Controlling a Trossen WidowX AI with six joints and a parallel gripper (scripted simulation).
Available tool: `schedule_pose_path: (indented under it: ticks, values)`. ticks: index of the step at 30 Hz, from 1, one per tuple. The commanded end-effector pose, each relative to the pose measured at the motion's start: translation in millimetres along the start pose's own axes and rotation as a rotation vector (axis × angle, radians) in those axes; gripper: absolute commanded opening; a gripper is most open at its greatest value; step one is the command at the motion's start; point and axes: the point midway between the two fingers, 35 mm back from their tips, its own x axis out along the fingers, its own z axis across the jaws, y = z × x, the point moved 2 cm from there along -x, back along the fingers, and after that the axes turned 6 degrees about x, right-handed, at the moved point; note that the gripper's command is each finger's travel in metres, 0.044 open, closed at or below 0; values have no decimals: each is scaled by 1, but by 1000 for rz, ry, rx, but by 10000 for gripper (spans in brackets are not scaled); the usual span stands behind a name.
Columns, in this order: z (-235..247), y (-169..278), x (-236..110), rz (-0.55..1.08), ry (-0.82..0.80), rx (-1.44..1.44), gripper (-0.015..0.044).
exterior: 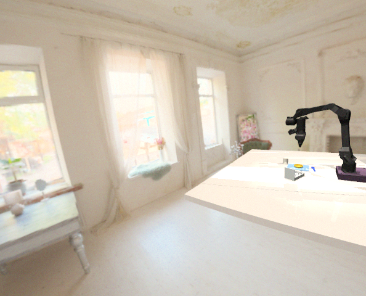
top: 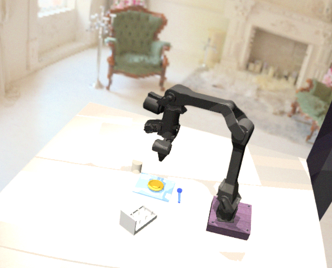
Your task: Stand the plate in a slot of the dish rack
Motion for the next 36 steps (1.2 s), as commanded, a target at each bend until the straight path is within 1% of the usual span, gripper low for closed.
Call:
schedule_pose_path:
  ticks: [1, 3, 4, 9, 11, 20, 36]
  values:
    - [-2, 0, -1, 17, -17, -28, 400]
    - [-2, -1, 1, 17, -17, -28, 400]
    - [-3, -3, 9, 17, -17, -28, 400]
    - [-7, -13, 88, 16, -16, -28, 400]
    - [-8, -11, 109, 16, -16, -28, 400]
    - [-4, -6, 113, 16, -16, -28, 400]
    - [-4, -7, 139, 16, -16, -28, 400]
